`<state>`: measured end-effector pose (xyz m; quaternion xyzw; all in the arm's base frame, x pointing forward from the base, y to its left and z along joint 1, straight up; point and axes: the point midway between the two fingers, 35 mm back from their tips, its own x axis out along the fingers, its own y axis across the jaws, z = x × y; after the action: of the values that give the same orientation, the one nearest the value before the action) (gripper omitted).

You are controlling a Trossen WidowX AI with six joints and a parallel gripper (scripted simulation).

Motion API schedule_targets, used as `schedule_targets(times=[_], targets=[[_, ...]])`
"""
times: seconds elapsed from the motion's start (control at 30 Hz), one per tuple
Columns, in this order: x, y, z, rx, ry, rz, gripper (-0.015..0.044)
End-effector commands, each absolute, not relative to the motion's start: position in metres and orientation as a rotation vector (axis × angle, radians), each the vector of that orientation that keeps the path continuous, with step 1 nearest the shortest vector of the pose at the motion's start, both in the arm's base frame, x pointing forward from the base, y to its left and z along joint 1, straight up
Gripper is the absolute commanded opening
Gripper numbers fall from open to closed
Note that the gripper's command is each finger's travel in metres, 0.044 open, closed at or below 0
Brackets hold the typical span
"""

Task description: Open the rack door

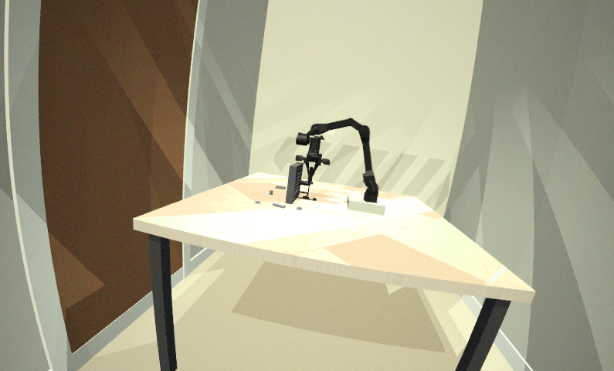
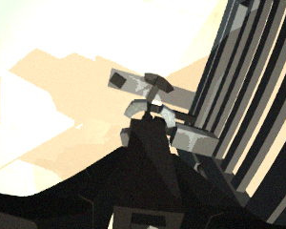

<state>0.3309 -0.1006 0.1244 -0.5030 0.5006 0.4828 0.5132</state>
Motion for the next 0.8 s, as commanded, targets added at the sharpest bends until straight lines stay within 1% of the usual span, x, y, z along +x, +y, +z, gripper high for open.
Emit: schedule_targets(times=[0.0,0.77], targets=[[0.327,-0.097,0.123,-1.147,1.235,1.113,0.0010],[0.302,-0.079,0.122,-0.804,1.396,0.782,0.0010]])
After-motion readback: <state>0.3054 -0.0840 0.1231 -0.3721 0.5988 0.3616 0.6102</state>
